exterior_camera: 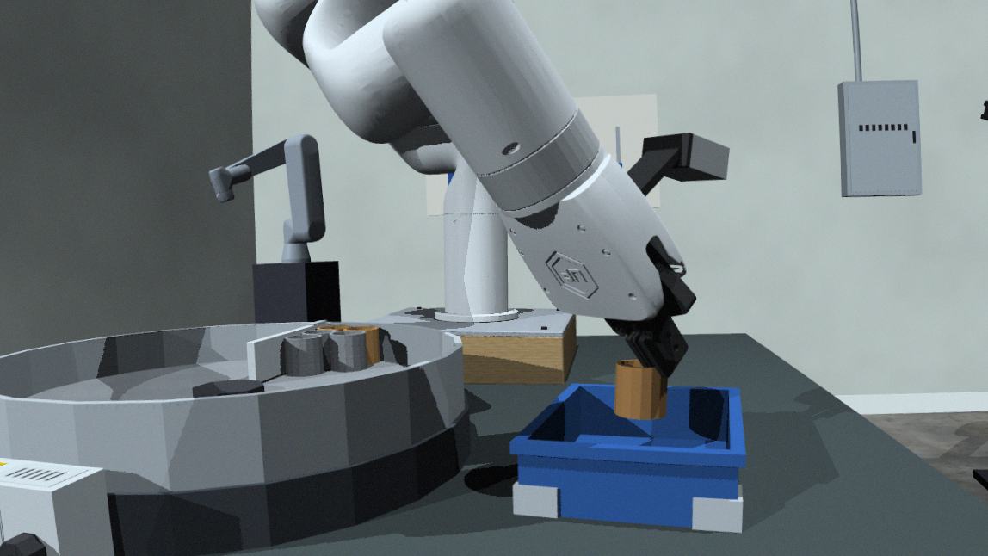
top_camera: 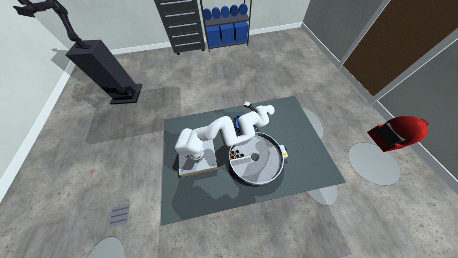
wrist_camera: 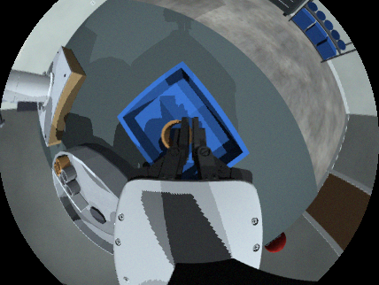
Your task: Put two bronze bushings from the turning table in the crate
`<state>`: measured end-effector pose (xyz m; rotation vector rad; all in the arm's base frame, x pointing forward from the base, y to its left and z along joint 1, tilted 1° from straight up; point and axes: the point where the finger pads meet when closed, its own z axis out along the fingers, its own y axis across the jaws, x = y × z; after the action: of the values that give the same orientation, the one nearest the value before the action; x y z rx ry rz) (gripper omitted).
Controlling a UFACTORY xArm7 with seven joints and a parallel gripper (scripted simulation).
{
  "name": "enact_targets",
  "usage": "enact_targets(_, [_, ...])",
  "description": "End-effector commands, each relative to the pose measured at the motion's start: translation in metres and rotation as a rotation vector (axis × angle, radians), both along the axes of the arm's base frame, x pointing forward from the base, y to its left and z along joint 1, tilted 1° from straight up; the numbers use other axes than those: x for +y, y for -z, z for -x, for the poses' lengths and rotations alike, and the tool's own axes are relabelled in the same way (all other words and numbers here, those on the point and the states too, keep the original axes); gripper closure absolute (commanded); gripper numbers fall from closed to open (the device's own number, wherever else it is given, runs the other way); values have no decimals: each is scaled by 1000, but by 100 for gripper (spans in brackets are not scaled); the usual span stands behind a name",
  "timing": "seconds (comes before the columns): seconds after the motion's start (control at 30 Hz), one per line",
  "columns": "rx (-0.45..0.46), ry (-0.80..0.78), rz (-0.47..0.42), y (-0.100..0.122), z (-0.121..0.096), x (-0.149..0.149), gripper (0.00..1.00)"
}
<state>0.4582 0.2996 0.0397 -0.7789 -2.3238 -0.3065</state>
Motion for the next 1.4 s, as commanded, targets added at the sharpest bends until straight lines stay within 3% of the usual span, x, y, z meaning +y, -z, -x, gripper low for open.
enact_targets(0.0, [-4,0,-2,4,-1,1,100])
enact_targets(0.67, [-4,0,-2,32,-1,1,100])
enact_targets(1.37, [-4,0,-2,34,-1,1,100])
